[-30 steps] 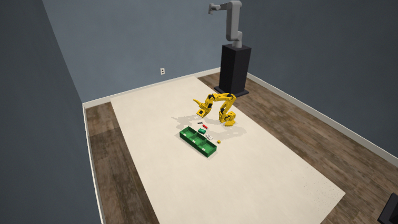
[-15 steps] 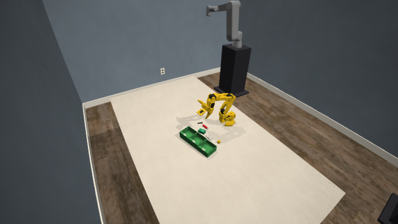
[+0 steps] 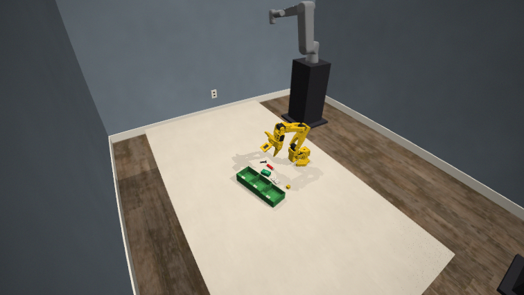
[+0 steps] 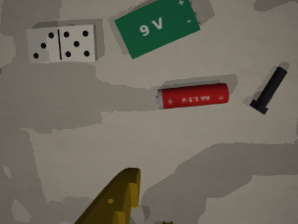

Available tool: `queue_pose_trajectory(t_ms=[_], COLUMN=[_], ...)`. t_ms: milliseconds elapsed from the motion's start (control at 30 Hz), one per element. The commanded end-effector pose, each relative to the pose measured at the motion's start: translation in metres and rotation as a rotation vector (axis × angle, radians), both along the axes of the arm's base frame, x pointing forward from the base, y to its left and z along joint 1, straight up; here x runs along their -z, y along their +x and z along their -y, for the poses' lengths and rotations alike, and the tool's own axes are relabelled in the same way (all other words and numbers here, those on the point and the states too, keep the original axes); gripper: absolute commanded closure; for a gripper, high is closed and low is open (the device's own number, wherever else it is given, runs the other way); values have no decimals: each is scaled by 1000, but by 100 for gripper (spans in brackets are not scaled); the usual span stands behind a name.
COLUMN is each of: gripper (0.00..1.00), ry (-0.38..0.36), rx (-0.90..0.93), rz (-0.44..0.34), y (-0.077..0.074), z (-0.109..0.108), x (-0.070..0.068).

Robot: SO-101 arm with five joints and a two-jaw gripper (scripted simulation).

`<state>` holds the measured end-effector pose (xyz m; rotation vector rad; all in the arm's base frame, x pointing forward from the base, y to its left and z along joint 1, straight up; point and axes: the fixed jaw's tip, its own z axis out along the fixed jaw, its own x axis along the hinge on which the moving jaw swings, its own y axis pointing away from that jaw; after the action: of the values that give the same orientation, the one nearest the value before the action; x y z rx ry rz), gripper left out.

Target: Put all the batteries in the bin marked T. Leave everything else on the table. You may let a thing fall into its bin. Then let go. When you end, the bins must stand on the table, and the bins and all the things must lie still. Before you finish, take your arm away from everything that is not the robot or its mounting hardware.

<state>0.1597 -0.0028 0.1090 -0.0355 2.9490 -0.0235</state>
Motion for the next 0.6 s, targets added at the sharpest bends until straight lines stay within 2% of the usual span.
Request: queue_pose_trajectory(t_ms=[0,300,333,567], gripper=[0,0,0,0], ry=[6,8,9,9], rx=[16,23,23,23], rz=[23,20,56,56], y=[2,1,6,6], z=[-2,-3,-4,-4], x=[-7,-7,-13,-13])
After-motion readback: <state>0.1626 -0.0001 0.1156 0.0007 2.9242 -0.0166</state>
